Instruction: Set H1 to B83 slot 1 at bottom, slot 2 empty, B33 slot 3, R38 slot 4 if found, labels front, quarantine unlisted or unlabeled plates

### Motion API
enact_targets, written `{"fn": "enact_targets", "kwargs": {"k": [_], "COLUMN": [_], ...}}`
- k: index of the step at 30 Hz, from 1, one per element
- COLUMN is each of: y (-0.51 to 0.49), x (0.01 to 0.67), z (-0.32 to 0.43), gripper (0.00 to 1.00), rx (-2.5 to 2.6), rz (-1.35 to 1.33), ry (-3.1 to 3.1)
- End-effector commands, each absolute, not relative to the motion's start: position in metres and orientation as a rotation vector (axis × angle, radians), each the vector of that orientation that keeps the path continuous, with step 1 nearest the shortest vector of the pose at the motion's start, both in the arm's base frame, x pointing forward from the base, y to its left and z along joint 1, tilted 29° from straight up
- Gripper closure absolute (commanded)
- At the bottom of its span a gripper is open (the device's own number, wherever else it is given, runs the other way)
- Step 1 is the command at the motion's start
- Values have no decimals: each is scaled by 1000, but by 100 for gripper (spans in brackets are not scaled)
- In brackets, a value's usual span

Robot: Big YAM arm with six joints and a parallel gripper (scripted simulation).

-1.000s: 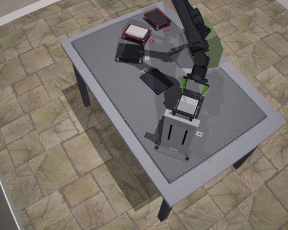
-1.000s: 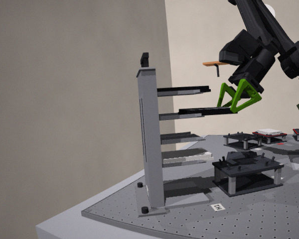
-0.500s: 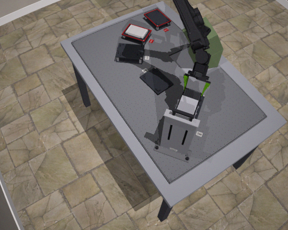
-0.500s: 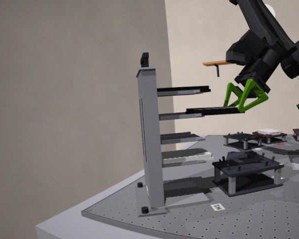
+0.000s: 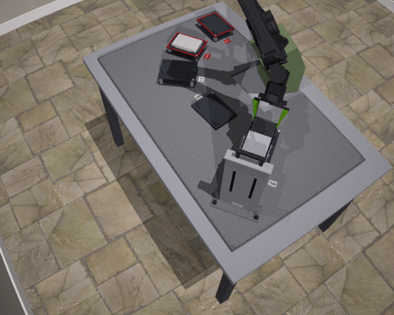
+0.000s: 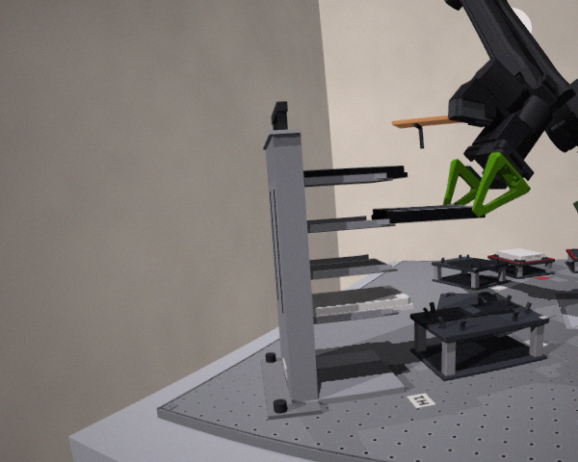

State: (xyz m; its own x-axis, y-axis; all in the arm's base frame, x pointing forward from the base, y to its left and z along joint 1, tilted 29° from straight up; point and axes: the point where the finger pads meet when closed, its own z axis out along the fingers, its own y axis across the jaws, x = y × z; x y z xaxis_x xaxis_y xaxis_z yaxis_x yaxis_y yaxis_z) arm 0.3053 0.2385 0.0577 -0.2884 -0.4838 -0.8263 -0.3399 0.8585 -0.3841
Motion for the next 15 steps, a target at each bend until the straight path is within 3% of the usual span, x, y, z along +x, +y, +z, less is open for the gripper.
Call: {"fn": "enact_targets", "kwargs": {"k": [1,15], "y": [245,237], "x": [302,287], "z": [66,60], "gripper": [14,14], "rx": [-586,-586], "rz": [-117,-117], "ry": [1881,1882]}}
